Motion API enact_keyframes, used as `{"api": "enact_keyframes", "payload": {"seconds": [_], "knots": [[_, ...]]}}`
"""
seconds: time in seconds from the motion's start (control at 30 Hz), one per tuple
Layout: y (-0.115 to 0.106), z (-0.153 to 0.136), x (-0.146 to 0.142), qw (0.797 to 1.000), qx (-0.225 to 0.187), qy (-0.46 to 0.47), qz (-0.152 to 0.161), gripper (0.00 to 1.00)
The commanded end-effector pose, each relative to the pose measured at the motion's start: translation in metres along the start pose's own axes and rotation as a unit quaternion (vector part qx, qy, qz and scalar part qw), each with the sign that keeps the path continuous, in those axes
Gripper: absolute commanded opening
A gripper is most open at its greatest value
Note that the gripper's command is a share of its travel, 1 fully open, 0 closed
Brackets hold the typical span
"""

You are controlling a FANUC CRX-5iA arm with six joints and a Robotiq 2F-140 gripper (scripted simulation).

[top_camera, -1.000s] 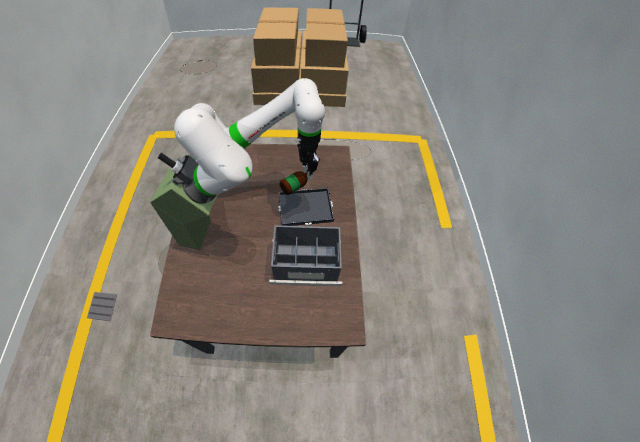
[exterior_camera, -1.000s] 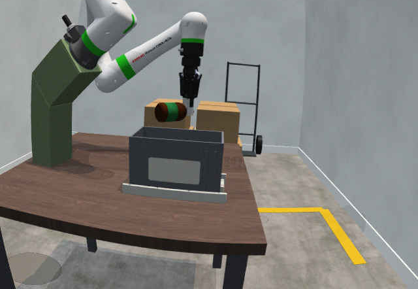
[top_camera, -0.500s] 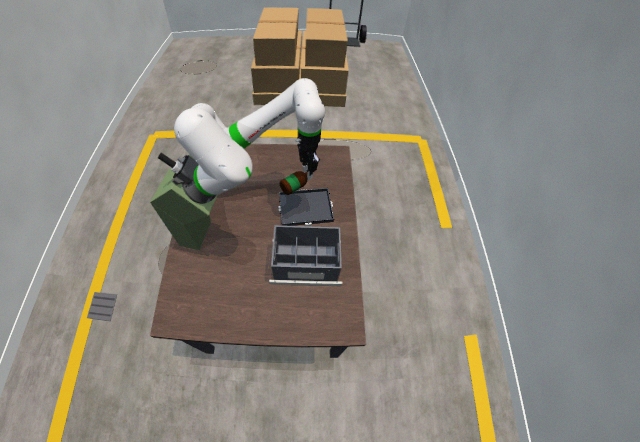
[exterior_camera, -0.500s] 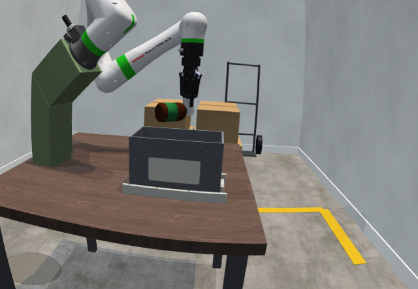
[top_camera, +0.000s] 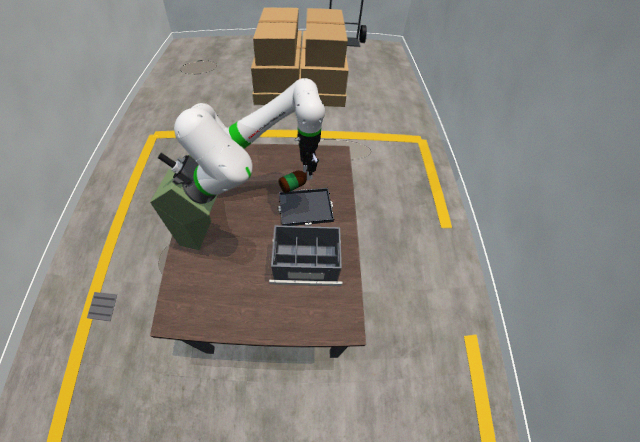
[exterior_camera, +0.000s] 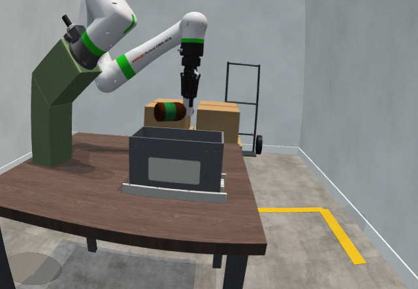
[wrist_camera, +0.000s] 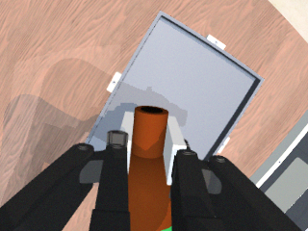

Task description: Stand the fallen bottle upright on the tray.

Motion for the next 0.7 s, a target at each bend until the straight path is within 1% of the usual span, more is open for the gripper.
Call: {"api": "enact_keyframes", "payload": {"seconds": [0.0, 0.33, 0.67], "knots": [[-0.0002, 0.0, -0.0001, 1.0, 0.0, 0.025, 0.0, 0.0], [-0.0002, 0.0, -0.0001, 0.998, 0.0, 0.07, 0.0, 0.0], [-0.0002, 0.0, -0.0001, 0.997, 0.0, 0.074, 0.0, 0.0]]}}
Point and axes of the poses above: the point where the finger pads meet when closed, its own y axis out along the fingers, its own x axis across the jaws, z = x × y, the point moved 7 cm from there along -y, back along the fingers, and after that the axes turned 4 degrees about -y, right-handed, at the moved point
